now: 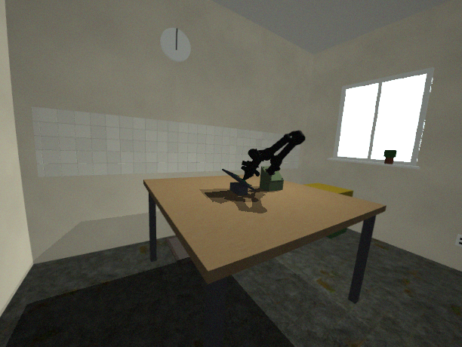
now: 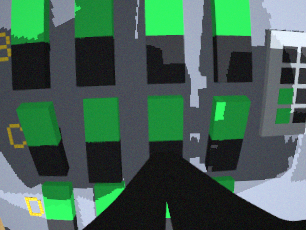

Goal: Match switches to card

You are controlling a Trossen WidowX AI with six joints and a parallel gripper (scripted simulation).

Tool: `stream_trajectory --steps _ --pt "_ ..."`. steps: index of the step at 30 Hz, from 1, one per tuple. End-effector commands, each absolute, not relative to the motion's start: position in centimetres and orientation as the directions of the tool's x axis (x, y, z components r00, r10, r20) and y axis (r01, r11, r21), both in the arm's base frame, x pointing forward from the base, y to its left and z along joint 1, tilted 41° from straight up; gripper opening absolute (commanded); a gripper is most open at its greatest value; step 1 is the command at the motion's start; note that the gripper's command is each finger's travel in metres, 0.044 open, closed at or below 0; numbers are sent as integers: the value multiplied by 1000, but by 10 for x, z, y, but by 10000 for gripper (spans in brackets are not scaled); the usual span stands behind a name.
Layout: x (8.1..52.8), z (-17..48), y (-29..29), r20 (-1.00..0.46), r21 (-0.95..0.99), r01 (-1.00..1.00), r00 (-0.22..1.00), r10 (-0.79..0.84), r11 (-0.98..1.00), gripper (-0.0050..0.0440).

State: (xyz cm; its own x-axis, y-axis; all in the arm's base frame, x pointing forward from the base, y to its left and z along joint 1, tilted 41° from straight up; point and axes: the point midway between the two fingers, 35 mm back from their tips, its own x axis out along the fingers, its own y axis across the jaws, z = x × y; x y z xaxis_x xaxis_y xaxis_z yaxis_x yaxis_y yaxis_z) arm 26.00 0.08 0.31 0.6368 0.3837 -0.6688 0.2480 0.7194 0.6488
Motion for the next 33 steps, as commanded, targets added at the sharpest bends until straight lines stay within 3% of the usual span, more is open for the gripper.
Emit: stream_trajectory --steps 1,9,23,33 --pt "260 2 1 -671 647 253 636 381 719 0" --pt "260 3 0 -670 648 248 636 383 720 0" --pt "221 46 -25 -681 647 253 617 396 719 0" --pt "205 64 33 -681 646 253 616 395 720 0"
